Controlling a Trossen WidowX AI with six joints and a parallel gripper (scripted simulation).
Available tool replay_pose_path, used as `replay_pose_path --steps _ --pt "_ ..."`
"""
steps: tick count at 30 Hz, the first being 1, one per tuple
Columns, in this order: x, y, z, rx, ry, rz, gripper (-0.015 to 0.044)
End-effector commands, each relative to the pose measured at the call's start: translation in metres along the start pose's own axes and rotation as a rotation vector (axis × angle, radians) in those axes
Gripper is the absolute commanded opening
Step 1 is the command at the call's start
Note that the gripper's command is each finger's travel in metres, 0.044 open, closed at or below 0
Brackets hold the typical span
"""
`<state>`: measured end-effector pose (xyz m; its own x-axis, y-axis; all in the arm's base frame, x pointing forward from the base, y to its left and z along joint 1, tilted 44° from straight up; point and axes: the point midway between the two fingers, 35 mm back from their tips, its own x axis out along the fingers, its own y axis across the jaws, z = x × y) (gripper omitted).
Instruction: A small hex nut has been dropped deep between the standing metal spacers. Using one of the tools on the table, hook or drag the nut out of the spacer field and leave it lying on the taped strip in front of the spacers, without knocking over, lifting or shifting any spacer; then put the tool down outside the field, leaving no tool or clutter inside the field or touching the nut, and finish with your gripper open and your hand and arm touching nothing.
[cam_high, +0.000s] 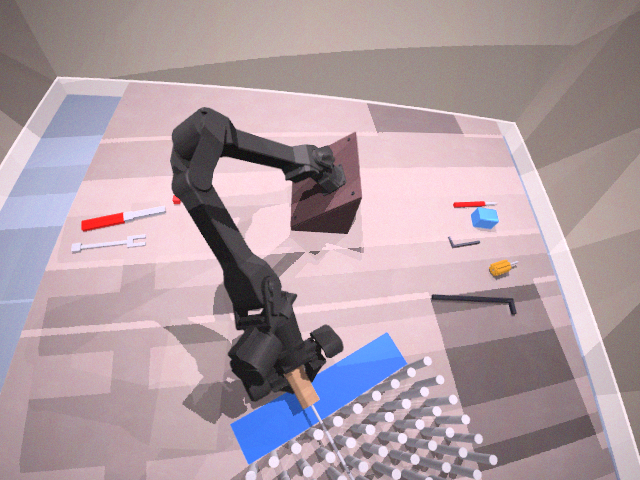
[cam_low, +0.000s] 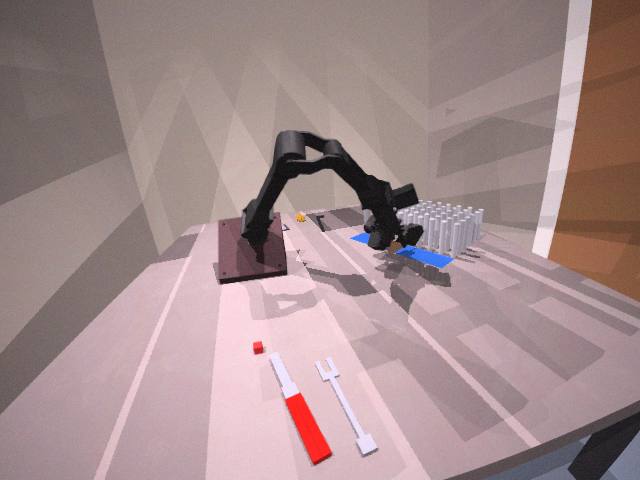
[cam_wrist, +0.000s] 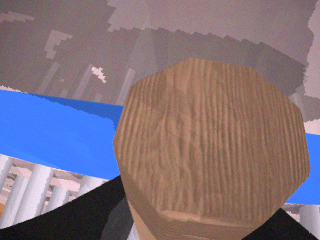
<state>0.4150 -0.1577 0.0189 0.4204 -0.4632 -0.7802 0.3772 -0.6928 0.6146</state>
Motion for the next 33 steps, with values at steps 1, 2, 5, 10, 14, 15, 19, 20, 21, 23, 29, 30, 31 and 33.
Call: replay_pose_path --steps 1,2,5,10,14,15,19,20,21,23,29,30,31,33 --pt "0.001 0.002 -0.001 0.004 0.006 0.007 0.0" --pt "0.002 0.002 -0.001 0.004 0.005 0.007 0.0" --pt "0.005 0.002 0.001 0.003 0.005 0.006 0.0" --pt "0.01 0.001 0.005 0.0 0.005 0.004 0.0" --pt "0.013 0.0 0.007 -0.002 0.005 0.003 0.0" --pt "0.013 0.0 0.007 -0.002 0.005 0.003 0.0" --pt "0.012 0.001 0.009 -0.001 0.005 0.004 0.0" --pt "0.012 0.001 0.009 -0.001 0.005 0.004 0.0" --pt "0.012 0.001 0.01 -0.001 0.005 0.004 0.0" --pt "0.011 0.001 0.011 -0.001 0.005 0.004 0.0" --pt "0.009 0.001 0.015 -0.001 0.005 0.004 0.0" --pt "0.009 0.001 0.015 -0.001 0.005 0.004 0.0" --pt "0.008 0.001 0.016 -0.001 0.005 0.004 0.0" --pt "0.008 0.001 0.017 -0.001 0.004 0.004 0.0"
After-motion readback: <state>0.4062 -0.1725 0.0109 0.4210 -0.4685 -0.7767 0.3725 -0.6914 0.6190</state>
